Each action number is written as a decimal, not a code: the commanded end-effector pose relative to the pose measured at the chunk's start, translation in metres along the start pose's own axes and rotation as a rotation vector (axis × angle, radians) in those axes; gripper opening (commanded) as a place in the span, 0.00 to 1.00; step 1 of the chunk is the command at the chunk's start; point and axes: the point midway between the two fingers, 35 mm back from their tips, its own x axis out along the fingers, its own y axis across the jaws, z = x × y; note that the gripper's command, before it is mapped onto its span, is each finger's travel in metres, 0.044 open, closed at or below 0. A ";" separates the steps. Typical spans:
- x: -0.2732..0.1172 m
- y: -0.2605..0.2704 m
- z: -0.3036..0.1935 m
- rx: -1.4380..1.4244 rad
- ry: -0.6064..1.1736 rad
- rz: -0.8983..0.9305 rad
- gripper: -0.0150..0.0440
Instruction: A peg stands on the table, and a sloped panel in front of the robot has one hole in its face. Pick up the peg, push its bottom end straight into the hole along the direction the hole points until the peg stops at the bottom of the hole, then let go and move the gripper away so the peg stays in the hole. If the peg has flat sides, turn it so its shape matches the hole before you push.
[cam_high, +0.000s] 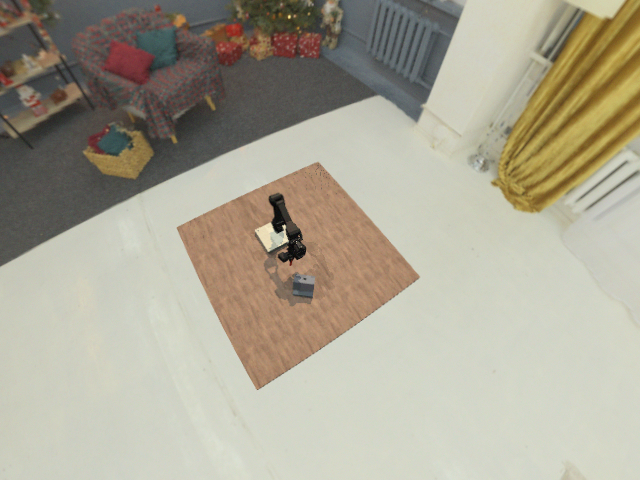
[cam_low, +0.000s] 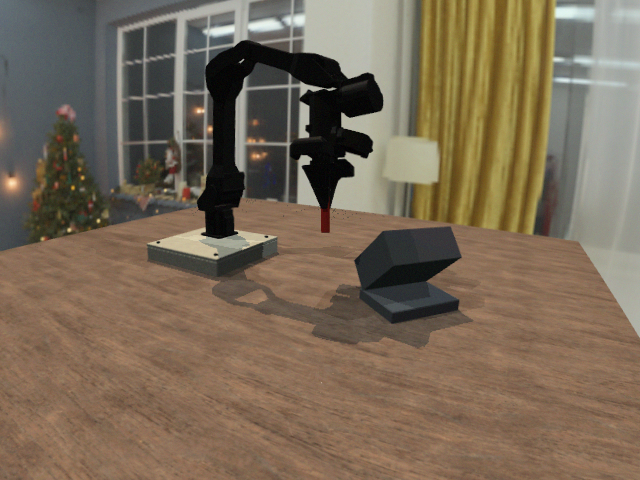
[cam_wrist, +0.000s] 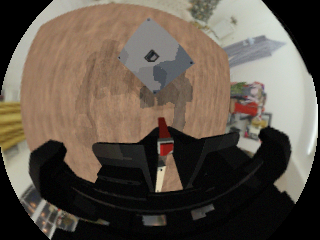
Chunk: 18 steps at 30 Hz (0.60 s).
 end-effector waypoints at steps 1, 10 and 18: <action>-0.003 0.000 0.003 0.031 -0.014 -0.015 0.25; -0.006 0.003 0.010 0.100 -0.038 -0.037 0.25; -0.009 0.006 0.016 0.162 -0.061 -0.055 0.25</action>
